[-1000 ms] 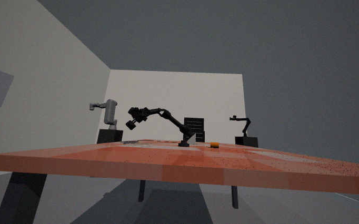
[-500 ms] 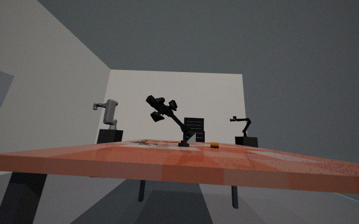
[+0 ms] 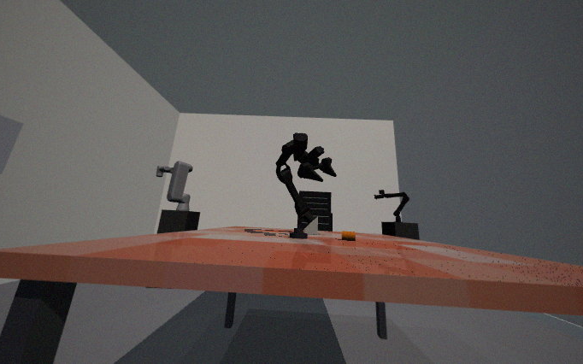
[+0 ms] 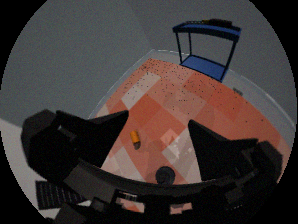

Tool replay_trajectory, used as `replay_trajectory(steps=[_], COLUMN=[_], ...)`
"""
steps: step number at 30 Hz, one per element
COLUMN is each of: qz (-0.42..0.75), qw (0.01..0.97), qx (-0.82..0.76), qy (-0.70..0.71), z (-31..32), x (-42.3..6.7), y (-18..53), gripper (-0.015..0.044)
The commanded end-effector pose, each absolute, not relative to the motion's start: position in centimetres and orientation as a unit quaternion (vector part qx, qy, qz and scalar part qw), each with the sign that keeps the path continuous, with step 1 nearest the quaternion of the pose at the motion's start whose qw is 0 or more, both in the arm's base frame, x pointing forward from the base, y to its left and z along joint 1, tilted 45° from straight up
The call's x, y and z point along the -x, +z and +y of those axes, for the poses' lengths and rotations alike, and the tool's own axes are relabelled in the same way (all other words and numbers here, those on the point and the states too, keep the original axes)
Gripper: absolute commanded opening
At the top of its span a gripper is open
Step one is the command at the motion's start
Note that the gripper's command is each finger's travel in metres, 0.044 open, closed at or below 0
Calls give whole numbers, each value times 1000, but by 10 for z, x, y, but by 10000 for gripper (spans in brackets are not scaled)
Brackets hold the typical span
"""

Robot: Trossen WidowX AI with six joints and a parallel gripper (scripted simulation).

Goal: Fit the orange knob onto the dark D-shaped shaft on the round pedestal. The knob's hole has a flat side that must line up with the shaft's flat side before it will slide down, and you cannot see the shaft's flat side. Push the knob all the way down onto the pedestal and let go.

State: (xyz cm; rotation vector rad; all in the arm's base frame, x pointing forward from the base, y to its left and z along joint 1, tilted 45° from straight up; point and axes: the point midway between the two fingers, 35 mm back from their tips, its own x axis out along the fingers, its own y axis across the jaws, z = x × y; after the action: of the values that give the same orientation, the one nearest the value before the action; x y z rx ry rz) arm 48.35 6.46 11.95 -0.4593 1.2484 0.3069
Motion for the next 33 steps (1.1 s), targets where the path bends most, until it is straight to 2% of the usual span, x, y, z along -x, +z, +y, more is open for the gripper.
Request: replay_trajectory(steps=[1, 11, 13, 23, 33], qz=[617, 629, 625, 628, 700], qw=[701, 487, 468, 465, 402], qx=[311, 560, 579, 578, 556], qy=[178, 232, 234, 232, 200], z=[121, 222, 228, 225, 145], x=[-453, -362, -355, -356, -349], y=[95, 67, 67, 61, -46], gripper=[440, 440, 440, 440, 440])
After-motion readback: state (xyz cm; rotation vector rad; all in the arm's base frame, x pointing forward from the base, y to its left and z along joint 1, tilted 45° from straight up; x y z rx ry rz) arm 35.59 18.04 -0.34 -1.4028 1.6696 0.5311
